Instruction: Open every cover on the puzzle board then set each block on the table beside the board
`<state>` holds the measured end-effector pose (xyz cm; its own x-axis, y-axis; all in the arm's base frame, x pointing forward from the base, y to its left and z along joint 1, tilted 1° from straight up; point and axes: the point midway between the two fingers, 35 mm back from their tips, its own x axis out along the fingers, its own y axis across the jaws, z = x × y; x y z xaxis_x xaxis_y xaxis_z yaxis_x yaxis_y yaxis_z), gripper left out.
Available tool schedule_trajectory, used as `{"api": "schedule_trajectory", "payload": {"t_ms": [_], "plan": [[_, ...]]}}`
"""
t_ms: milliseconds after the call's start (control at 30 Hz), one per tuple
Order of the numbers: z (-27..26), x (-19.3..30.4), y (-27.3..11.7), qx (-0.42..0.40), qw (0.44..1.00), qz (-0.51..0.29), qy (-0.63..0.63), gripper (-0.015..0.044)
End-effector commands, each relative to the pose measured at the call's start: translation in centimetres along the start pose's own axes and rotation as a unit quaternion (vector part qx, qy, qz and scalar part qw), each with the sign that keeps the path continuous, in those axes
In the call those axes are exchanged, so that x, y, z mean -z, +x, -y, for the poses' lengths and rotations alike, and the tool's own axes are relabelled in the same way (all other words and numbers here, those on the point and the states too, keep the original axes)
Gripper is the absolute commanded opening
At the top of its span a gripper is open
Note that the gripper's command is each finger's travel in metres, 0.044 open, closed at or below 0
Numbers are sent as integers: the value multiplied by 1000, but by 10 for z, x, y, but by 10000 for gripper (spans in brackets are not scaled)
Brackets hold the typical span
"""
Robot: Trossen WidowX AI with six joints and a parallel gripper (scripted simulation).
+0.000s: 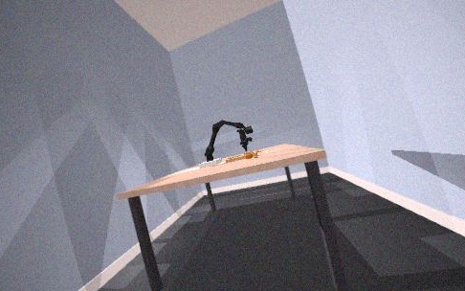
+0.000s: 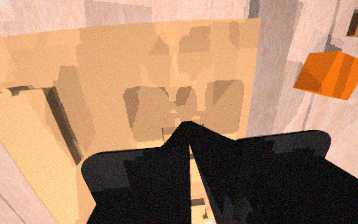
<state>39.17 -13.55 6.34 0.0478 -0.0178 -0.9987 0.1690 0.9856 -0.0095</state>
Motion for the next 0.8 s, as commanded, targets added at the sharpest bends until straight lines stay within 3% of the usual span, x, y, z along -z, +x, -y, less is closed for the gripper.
{"api": "schedule_trajectory", "payload": {"t_ms": [0,400,567,767], "plan": [[0,-1,-7,1,1000,1,2,0],[0,-1,-16,0,1000,0,-6,0],[-1,22,-22,0,985,-1,-175,0],[-1,56,-26,-1,917,-2,-400,0]]}}
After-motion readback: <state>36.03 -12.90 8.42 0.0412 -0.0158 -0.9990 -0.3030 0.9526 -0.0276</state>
